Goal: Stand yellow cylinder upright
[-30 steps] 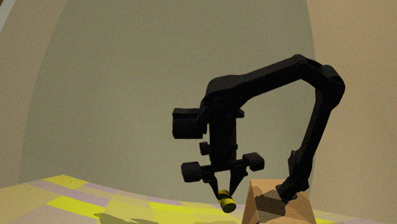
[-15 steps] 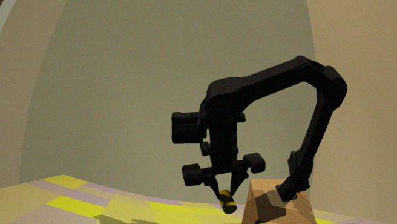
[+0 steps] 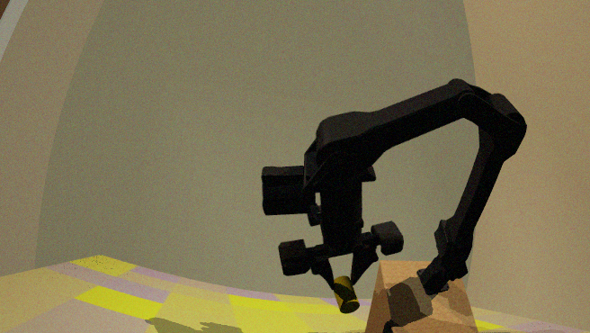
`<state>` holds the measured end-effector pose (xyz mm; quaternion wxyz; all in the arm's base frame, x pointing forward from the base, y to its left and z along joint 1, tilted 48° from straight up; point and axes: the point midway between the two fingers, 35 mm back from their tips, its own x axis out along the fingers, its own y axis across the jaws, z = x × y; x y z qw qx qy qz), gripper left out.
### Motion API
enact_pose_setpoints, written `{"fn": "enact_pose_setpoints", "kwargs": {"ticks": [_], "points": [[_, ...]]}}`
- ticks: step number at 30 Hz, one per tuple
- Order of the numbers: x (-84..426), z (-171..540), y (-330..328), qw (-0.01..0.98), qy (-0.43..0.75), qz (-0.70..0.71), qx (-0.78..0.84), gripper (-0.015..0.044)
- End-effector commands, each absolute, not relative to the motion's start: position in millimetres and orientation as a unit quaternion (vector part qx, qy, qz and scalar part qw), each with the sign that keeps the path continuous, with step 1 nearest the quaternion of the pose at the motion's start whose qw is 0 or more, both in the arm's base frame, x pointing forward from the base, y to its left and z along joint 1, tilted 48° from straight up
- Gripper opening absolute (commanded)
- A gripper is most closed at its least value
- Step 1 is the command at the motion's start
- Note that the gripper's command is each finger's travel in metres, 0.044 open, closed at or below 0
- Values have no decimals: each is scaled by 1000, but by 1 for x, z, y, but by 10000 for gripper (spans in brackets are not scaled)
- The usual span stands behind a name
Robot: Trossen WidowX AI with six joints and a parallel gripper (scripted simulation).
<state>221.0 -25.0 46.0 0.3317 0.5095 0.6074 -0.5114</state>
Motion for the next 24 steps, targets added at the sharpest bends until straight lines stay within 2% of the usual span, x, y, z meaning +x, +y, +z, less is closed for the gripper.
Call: {"fn": "enact_pose_setpoints", "kwargs": {"ticks": [1, 24], "points": [[222, 47, -26, 340, 600, -521, 503, 105], [222, 49, -25, 381, 567, -566, 462, 105]]}}
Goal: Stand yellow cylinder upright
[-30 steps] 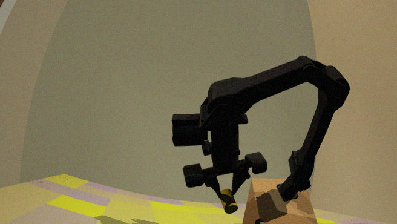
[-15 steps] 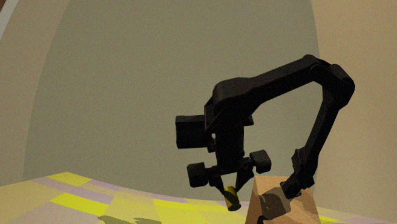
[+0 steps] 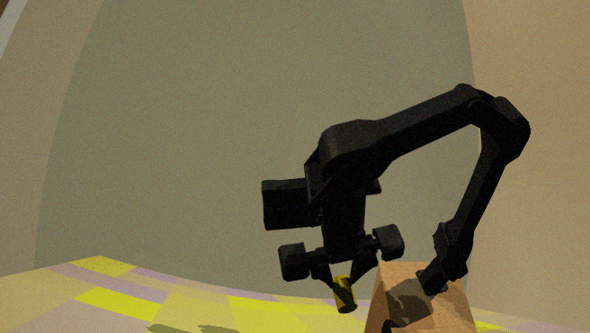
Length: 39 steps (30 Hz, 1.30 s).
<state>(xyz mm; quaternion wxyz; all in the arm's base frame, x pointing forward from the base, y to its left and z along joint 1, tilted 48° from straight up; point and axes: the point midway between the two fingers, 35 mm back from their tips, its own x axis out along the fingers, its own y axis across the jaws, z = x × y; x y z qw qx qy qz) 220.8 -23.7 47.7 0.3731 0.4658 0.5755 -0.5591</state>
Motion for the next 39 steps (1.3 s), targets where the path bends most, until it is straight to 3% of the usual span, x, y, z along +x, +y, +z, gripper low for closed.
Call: {"fn": "enact_pose_setpoints", "kwargs": {"ticks": [1, 39], "points": [[222, 49, -24, 382, 565, -567, 461, 105], [227, 57, -25, 452, 486, -624, 412, 105]]}}
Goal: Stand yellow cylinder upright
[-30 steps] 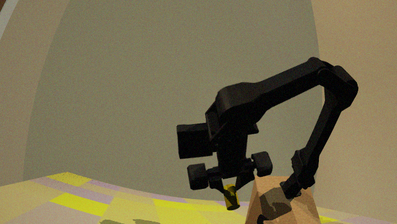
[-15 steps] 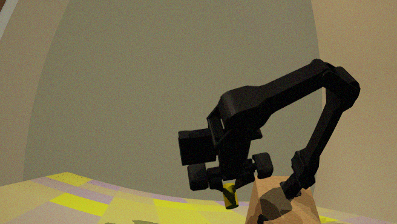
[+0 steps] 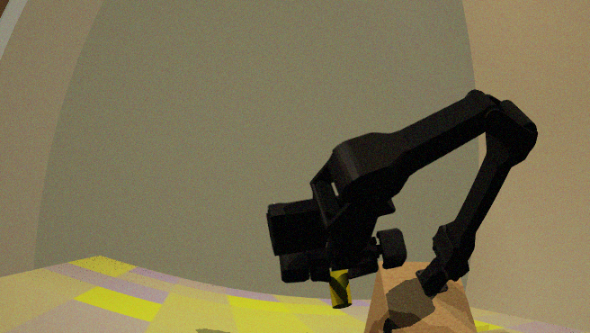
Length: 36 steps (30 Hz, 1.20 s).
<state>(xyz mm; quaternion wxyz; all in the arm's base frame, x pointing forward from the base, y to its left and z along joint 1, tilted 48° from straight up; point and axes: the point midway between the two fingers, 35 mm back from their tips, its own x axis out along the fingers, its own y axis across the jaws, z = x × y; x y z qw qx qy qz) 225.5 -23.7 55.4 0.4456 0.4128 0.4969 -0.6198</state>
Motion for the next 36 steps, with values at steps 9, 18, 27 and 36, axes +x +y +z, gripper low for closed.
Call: {"fn": "enact_pose_setpoints", "kwargs": {"ticks": [9, 18, 27, 36], "points": [[229, 59, -25, 469, 463, -635, 403, 105], [231, 62, -25, 485, 439, -644, 397, 105], [234, 66, -25, 502, 414, -651, 391, 105], [236, 69, -24, 519, 388, -656, 386, 105]]}}
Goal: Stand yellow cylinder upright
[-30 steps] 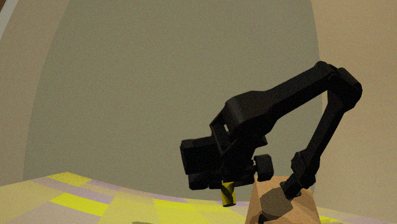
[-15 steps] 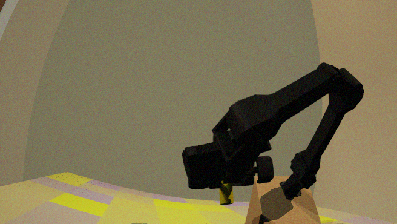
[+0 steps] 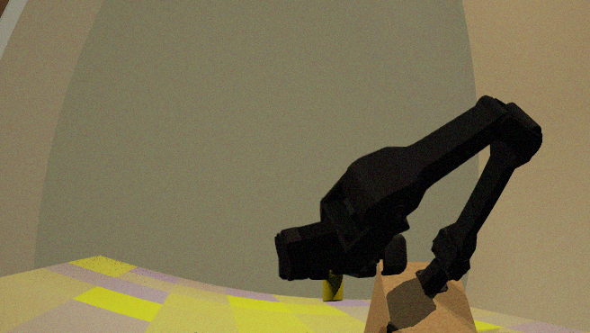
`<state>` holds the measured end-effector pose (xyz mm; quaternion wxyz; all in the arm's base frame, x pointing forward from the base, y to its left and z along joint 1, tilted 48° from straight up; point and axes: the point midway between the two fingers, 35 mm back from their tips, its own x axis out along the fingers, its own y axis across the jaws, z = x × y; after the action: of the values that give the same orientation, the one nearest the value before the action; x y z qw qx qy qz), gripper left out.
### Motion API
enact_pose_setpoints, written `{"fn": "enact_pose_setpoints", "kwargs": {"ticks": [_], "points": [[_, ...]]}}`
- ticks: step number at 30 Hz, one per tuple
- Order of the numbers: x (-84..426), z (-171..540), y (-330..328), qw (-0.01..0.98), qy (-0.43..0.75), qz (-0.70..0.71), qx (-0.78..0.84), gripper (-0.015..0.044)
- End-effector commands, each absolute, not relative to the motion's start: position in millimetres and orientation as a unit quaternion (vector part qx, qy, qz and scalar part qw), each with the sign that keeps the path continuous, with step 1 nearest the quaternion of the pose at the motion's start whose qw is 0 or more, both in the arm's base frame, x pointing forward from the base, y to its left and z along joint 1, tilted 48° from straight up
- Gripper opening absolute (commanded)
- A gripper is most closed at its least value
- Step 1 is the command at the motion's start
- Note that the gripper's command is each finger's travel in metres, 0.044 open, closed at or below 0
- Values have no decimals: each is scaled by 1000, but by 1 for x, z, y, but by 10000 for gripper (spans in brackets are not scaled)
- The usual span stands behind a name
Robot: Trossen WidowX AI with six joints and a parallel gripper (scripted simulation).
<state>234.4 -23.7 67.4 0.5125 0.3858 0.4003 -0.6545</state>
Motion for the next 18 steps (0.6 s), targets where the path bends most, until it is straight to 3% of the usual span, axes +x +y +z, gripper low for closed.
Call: {"fn": "enact_pose_setpoints", "kwargs": {"ticks": [1, 18], "points": [[237, 70, -24, 521, 385, -657, 386, 105], [242, 78, -22, 553, 333, -662, 381, 105]]}}
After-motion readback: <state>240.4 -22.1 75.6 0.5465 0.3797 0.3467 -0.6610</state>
